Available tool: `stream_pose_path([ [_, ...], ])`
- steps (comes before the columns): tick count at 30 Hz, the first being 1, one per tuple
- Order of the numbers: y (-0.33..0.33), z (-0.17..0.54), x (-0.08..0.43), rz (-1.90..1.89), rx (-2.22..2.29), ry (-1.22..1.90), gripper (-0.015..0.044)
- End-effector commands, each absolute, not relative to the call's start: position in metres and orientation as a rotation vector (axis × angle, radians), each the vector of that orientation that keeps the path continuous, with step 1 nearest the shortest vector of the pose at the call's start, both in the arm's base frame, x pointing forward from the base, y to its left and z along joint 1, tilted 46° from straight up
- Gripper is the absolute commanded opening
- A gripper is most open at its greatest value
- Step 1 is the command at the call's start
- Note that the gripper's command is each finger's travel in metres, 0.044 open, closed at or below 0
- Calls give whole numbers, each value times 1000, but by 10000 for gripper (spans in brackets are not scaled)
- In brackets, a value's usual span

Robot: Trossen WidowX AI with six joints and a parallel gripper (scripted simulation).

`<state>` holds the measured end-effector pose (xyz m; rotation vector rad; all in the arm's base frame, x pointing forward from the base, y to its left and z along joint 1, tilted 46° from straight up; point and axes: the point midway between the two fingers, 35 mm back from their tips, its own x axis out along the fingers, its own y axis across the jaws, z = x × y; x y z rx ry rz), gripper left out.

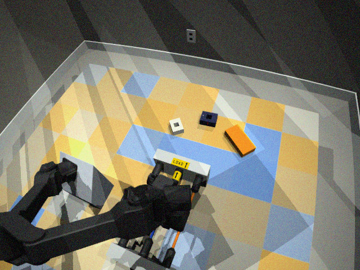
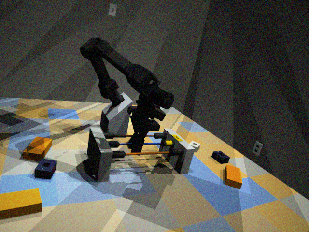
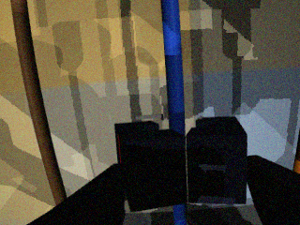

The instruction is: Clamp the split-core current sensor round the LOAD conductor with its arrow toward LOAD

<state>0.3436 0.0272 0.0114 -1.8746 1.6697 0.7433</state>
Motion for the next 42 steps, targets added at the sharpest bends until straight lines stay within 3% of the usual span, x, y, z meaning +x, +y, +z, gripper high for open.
stream_pose_path([
  [1,28,12,344,742,-1874,1669,210],
  [10,28,12,344,742,-1874,1669,440],
  [42,-17,-31,348,751,-1873,1688,440],
])
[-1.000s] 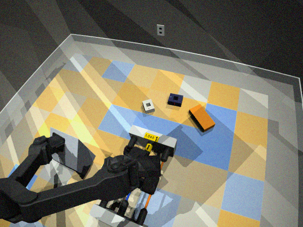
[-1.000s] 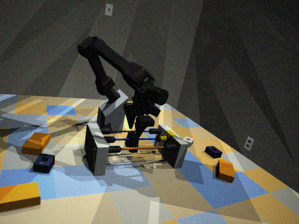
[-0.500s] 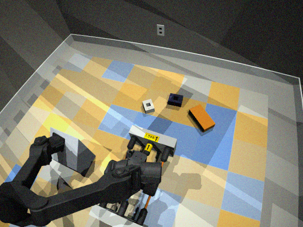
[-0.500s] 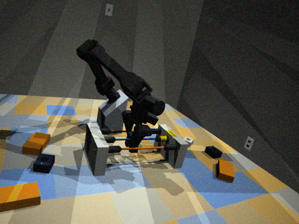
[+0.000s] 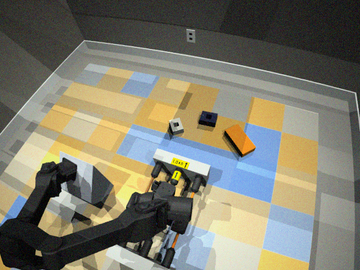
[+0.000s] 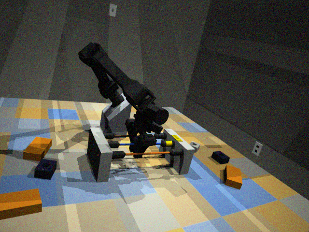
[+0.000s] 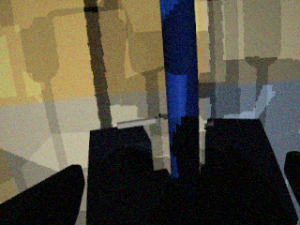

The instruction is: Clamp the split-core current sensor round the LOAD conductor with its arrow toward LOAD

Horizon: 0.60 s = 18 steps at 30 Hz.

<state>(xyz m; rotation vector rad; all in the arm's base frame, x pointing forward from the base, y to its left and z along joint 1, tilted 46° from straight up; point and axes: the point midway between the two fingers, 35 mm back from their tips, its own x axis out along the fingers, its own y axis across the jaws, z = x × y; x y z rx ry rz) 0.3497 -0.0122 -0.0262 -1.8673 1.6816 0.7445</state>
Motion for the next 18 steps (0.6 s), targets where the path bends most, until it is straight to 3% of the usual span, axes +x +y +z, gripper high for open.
stream_pose_path([
  [1,-18,-32,348,751,-1873,1688,440],
  [7,-22,-36,348,750,-1874,1689,440],
  [18,-20,-33,350,744,-1867,1684,367],
])
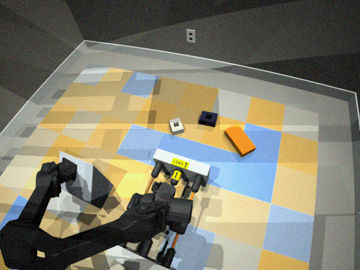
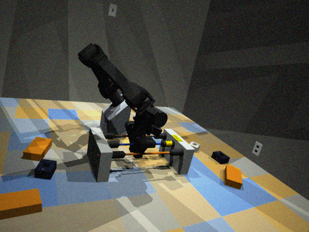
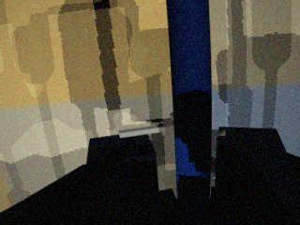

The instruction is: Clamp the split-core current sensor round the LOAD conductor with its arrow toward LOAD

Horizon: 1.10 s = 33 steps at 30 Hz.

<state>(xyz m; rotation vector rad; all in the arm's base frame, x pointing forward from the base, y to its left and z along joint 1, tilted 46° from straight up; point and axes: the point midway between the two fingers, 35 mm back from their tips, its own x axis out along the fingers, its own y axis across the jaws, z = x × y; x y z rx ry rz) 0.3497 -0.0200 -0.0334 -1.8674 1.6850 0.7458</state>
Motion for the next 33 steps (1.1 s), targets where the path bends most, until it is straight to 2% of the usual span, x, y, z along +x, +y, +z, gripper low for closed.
stream_pose_path([
  [1,-20,-33,350,744,-1867,1684,360],
  [12,-20,-33,350,744,-1867,1684,287],
  [23,-20,-33,350,744,-1867,1684,0],
  [33,-20,-33,350,744,-1867,1684,0],
])
